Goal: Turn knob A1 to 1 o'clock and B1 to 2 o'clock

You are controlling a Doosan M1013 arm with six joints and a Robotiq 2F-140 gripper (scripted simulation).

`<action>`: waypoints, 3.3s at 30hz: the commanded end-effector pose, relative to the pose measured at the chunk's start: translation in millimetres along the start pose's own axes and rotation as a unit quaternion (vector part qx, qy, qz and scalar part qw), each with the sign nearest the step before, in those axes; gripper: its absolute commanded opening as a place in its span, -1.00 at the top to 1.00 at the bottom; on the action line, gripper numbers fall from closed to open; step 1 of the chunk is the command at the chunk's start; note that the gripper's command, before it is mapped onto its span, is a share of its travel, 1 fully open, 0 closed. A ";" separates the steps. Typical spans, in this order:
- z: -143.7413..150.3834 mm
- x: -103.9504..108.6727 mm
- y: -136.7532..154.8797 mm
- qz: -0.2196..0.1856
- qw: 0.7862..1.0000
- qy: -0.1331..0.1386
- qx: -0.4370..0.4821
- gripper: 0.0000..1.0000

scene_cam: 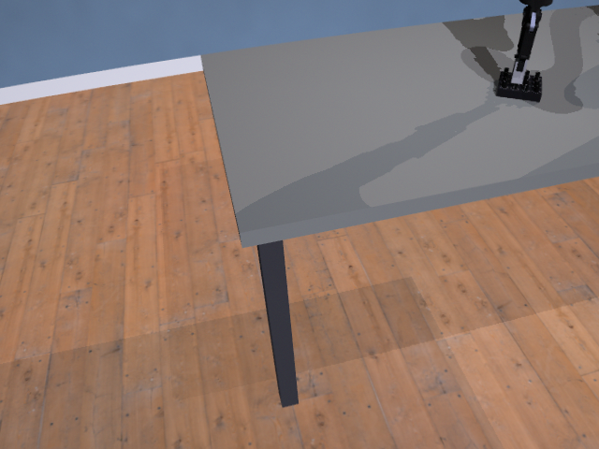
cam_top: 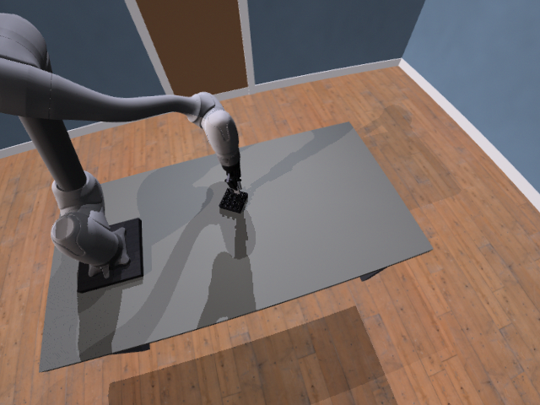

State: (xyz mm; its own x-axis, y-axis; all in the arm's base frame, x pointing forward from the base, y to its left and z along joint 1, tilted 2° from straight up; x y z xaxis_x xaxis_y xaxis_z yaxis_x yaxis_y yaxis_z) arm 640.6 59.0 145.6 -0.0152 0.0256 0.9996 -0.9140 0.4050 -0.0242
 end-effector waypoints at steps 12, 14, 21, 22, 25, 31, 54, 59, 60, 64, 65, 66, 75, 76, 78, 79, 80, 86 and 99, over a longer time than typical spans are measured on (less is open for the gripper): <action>0.0 -1.0 0.0 0.000 1.000 0.000 0.000 0.77; 0.0 -1.0 0.0 0.000 1.000 0.000 0.000 0.77; 0.0 -1.0 0.0 0.000 1.000 0.000 0.000 0.77; 0.0 -1.0 0.0 0.000 1.000 0.000 0.000 0.77; 0.0 -1.0 0.0 0.000 1.000 0.000 0.000 0.77; 0.0 -1.0 0.0 0.000 1.000 0.000 0.000 0.77; 0.0 -4.2 0.0 0.000 1.000 0.000 0.000 0.77; 0.0 -6.6 0.0 0.000 1.000 0.000 0.000 0.77; 0.0 -7.4 0.0 0.000 1.000 0.000 0.000 0.77; 0.0 -10.8 0.0 0.000 1.000 0.000 0.000 0.77; 0.0 -11.6 0.0 0.000 1.000 0.000 0.000 0.77; 0.0 -12.3 0.0 0.000 1.000 0.000 0.000 0.77; 0.0 -14.9 0.0 0.000 1.000 0.000 0.000 0.77; 0.0 -14.9 0.0 0.000 1.000 0.000 0.000 0.77; 0.0 -15.0 0.0 0.000 1.000 0.000 0.000 0.77; 0.0 -15.0 0.0 0.000 1.000 0.000 0.000 0.77; 0.0 -15.0 0.0 0.000 1.000 0.000 0.000 0.77; 0.0 -15.0 0.0 0.000 1.000 0.000 0.000 0.77; 0.0 -15.0 0.0 0.000 1.000 0.000 0.000 0.77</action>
State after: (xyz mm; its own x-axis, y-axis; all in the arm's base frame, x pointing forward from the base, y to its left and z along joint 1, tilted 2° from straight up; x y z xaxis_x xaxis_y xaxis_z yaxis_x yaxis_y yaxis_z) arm 640.8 58.6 130.5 -0.0152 0.0256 0.9996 -0.9140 0.4050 -0.0242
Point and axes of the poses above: the point where the finger pads meet when closed, its own x axis back along the fingers, its own z axis across the jaws, y = z × x, the point moved 9 cm from there along x, back along the fingers, and after that the axes turned 14 degrees about x, right-handed, at the moved point
